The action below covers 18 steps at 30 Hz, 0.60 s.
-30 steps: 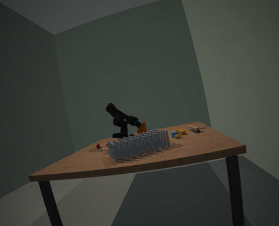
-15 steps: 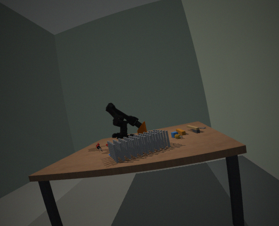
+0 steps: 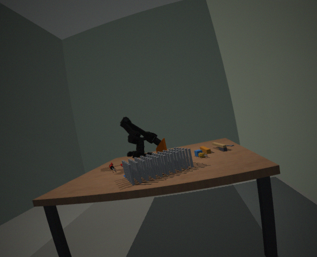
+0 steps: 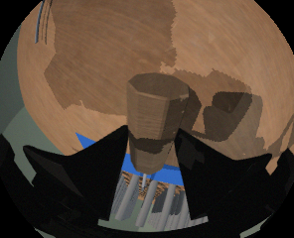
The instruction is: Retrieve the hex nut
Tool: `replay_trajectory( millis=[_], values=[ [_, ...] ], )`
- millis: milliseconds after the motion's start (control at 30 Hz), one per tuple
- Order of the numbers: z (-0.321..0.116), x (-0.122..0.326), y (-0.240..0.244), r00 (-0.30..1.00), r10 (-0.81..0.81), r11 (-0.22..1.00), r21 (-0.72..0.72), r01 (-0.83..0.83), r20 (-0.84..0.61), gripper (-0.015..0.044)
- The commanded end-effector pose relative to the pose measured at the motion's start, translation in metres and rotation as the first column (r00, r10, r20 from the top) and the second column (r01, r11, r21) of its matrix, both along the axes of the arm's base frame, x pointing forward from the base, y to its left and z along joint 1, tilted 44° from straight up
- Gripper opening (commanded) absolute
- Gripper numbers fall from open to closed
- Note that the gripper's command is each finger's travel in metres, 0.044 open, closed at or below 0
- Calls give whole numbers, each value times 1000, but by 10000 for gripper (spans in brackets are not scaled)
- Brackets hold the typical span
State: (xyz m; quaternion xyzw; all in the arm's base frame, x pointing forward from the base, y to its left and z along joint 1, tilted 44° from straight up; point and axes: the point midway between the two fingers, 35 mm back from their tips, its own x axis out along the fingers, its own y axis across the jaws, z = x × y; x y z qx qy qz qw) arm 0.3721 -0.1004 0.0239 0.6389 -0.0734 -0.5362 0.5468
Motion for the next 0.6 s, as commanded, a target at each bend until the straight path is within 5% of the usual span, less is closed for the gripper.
replay_trajectory(
  millis=[0,567],
  values=[
    [2,-4,-2,1000,2,1000,-3,-2,-2,0],
    [6,-13,-6,1000,2,1000,-4,-2,-2,0]
  ],
)
